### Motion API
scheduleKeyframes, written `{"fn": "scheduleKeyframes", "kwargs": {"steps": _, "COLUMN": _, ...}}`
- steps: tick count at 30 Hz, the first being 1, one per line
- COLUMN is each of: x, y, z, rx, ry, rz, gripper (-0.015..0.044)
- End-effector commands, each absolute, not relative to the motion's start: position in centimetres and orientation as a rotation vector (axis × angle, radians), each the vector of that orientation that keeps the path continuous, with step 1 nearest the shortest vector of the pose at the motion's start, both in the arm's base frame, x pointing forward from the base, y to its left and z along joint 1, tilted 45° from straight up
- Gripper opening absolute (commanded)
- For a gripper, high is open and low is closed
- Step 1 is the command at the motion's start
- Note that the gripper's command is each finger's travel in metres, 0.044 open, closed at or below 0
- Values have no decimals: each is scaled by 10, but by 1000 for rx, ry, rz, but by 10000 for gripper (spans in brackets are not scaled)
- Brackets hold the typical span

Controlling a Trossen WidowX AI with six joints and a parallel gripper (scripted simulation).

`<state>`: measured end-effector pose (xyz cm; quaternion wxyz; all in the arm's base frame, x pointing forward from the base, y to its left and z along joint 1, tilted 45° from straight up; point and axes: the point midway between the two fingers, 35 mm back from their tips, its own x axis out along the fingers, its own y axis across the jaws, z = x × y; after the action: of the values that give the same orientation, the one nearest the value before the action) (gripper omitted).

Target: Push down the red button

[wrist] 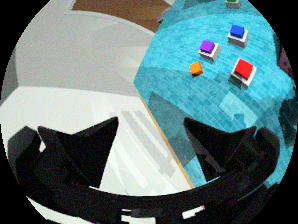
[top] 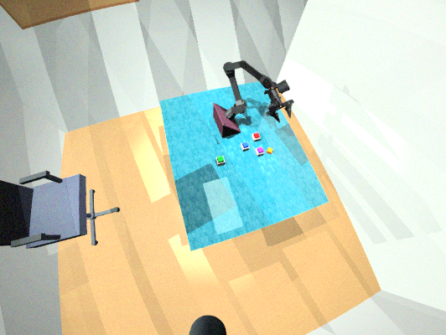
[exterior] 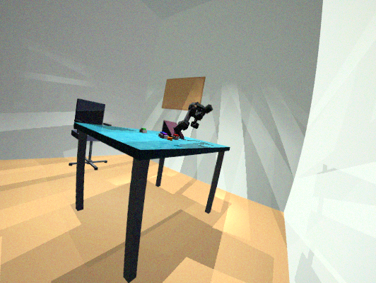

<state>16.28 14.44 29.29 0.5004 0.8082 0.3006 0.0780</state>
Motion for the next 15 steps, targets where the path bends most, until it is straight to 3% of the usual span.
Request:
{"fn": "scheduleKeyframes", "kwargs": {"steps": 1, "x": 164, "y": 145, "z": 291, "rx": 1934, "ry": 727, "rz": 184, "gripper": 400}}
{"fn": "scheduleKeyframes", "kwargs": {"steps": 7, "x": 186, "y": 138, "z": 238, "rx": 1315, "ry": 819, "rz": 42, "gripper": 400}}
{"fn": "scheduleKeyframes", "kwargs": {"steps": 15, "x": 191, "y": 104, "z": 174, "rx": 646, "ry": 1193, "rz": 27, "gripper": 400}}
